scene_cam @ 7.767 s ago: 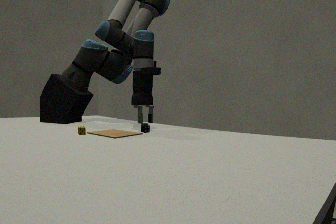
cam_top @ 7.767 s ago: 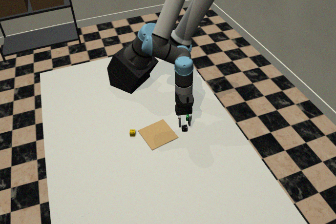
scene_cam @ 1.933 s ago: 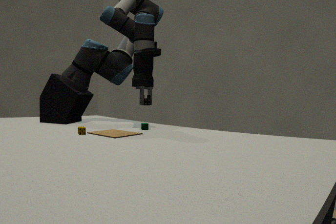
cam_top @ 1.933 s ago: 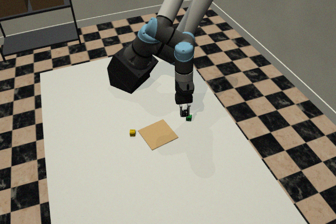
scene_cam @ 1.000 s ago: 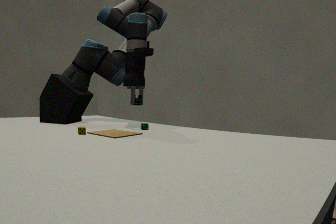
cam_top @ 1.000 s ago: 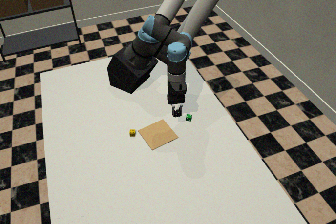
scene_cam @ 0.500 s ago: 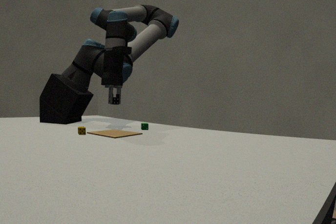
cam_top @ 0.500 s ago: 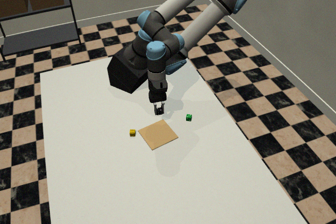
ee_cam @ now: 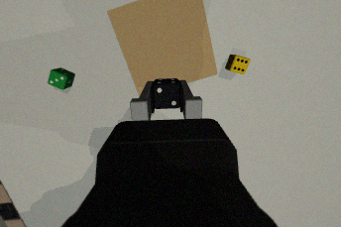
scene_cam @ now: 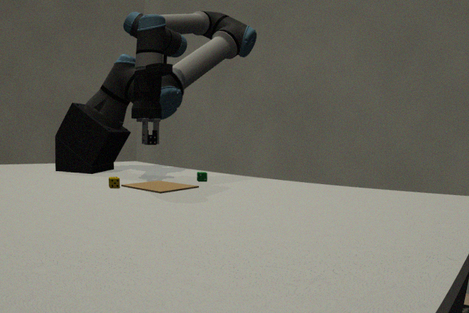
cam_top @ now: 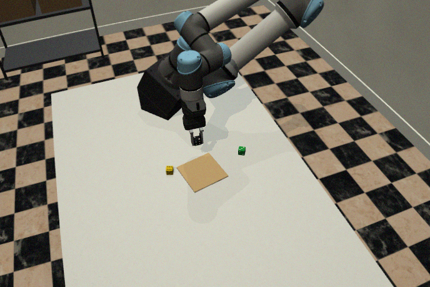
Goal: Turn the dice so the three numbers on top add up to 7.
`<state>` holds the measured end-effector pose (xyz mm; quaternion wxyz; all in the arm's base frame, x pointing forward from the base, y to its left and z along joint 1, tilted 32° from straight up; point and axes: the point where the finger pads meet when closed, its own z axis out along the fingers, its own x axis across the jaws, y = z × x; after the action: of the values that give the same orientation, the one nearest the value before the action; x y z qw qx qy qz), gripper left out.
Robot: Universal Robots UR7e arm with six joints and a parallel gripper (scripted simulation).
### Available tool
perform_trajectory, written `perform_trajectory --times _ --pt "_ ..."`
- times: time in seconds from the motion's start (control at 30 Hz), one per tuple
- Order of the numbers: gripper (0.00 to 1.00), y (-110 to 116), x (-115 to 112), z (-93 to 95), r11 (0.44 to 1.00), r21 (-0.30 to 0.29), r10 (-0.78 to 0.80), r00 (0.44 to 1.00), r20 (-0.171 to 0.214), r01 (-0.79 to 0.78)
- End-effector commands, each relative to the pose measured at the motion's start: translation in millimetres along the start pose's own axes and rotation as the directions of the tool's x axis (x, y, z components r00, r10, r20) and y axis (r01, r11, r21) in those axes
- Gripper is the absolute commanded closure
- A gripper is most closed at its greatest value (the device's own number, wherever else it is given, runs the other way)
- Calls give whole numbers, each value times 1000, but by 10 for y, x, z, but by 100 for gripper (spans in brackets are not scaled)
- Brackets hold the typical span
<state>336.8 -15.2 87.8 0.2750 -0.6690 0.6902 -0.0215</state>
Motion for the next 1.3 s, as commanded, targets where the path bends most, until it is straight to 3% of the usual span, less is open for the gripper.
perform_trajectory --times 0.0,0.63,1.27 --pt "51 -1 1 -2 1000 1 -1 1000 0 1" --pt "51 -1 1 45 1000 1 -2 1000 0 2" --pt "51 2 2 351 1000 1 -2 1000 0 2"
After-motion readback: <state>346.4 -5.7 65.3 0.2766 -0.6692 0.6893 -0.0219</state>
